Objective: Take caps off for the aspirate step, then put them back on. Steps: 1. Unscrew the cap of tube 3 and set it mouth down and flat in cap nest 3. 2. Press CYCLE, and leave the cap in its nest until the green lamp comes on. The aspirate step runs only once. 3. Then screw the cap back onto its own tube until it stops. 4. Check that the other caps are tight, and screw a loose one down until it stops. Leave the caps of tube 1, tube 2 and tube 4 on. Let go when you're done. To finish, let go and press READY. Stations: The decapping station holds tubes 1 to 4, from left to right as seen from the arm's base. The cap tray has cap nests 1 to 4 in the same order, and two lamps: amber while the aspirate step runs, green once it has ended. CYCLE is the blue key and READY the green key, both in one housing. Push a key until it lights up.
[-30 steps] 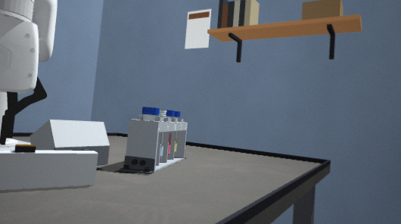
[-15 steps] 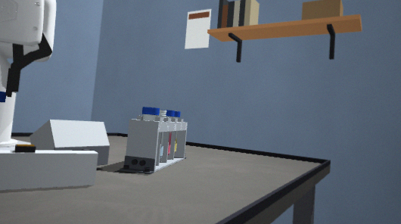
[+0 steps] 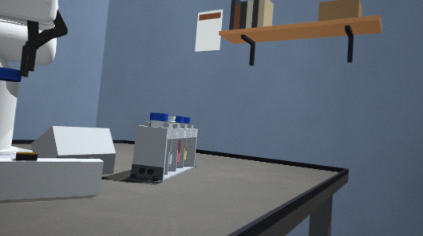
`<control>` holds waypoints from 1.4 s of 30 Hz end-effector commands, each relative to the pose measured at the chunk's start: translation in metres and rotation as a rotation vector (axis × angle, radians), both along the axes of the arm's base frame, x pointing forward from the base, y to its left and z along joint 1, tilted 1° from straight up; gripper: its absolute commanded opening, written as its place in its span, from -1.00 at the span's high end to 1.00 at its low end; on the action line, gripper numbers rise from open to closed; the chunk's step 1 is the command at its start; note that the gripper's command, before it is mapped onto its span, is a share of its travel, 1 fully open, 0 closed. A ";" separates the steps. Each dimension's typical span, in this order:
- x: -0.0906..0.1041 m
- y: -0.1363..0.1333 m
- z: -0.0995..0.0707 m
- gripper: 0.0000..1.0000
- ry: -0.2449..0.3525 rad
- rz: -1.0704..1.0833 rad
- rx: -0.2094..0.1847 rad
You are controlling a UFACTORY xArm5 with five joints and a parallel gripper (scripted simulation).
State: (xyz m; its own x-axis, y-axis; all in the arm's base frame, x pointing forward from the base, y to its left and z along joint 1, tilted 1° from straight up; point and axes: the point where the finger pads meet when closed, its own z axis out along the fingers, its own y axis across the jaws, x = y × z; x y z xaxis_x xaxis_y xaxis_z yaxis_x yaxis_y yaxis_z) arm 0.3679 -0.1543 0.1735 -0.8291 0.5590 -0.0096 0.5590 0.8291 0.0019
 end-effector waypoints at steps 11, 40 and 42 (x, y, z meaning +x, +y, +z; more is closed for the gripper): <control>0.015 0.100 0.001 1.00 -0.003 -0.160 -0.007; 0.041 0.282 0.000 1.00 -0.003 -0.160 -0.005; 0.043 0.296 0.000 1.00 -0.003 -0.160 -0.005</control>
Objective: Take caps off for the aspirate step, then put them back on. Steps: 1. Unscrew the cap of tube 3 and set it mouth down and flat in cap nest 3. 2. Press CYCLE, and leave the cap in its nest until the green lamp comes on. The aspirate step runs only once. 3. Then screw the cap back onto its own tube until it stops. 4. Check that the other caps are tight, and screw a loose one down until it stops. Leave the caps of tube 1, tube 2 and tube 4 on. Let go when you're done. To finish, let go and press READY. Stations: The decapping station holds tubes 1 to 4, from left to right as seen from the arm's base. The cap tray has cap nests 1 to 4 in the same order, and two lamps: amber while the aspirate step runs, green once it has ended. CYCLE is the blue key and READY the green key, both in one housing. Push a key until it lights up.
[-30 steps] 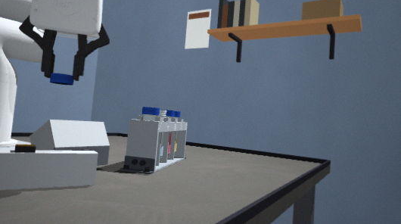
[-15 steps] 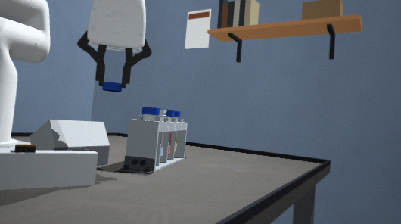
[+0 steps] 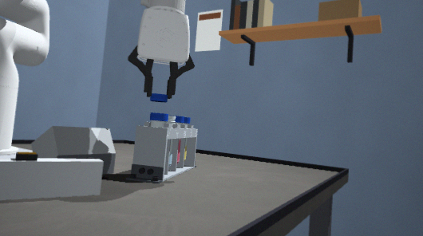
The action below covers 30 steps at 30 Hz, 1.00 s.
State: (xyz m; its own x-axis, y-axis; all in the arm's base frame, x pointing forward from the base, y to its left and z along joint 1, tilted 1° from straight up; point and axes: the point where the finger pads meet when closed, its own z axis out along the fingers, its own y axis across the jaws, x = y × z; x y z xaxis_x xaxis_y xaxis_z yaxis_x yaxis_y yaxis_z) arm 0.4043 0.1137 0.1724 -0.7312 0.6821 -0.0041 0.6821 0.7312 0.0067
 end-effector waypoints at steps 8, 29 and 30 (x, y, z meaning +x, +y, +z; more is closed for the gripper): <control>0.007 0.029 0.001 1.00 -0.004 -0.003 -0.012; 0.007 0.029 -0.024 1.00 -0.004 -0.003 -0.012; 0.007 0.029 -0.024 1.00 -0.004 -0.003 -0.012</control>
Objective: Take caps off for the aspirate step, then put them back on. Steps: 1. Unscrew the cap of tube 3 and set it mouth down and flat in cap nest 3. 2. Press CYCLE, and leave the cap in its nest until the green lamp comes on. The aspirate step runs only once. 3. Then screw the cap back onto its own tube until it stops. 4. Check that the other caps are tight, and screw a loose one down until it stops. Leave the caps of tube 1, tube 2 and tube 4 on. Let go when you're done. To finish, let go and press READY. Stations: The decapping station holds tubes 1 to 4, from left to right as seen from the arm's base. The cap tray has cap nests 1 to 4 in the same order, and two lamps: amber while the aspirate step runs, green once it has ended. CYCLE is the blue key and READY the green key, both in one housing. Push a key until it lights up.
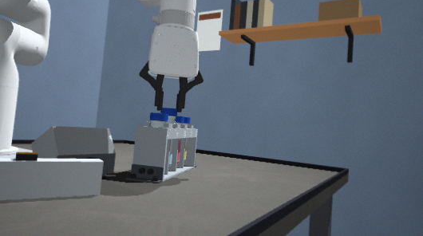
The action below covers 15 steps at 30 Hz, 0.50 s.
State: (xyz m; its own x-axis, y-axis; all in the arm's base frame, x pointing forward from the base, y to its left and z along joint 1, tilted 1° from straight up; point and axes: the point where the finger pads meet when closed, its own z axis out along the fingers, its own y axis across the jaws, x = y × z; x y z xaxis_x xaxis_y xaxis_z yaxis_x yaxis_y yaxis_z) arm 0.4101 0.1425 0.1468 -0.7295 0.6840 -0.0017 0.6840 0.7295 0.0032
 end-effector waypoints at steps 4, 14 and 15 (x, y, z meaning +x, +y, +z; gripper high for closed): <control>0.001 0.000 -0.001 1.00 -0.008 0.000 -0.011; 0.001 0.000 -0.004 1.00 -0.008 0.000 -0.011; 0.001 0.000 -0.005 1.00 -0.008 0.000 -0.011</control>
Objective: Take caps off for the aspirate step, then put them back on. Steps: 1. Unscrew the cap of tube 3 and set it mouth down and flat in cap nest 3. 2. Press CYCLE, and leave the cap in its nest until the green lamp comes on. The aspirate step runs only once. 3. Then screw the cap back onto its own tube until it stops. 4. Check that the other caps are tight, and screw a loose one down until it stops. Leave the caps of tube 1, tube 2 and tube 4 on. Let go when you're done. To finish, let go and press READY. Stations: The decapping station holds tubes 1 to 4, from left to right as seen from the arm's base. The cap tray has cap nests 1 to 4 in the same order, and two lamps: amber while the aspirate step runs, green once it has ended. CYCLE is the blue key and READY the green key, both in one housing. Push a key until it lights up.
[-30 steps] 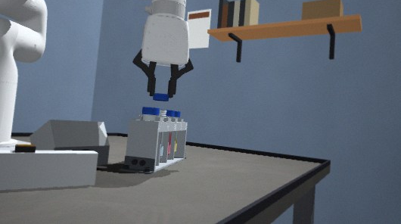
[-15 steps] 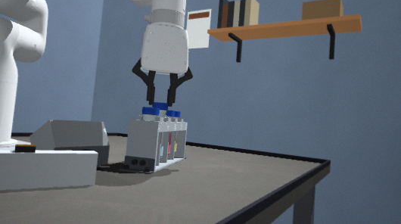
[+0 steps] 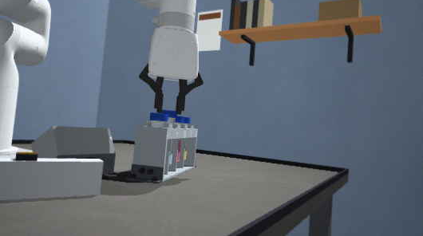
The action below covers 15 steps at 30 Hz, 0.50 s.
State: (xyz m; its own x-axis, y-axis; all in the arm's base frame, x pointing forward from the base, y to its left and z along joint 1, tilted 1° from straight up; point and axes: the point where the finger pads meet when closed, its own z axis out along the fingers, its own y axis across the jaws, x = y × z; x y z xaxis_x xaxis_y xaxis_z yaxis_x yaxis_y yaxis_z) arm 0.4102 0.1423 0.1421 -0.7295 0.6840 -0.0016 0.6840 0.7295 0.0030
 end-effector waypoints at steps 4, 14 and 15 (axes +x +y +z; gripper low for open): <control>0.001 0.000 -0.002 1.00 -0.008 0.000 -0.011; 0.001 0.000 -0.004 1.00 -0.008 0.000 -0.011; 0.001 0.000 -0.004 1.00 -0.008 0.000 -0.011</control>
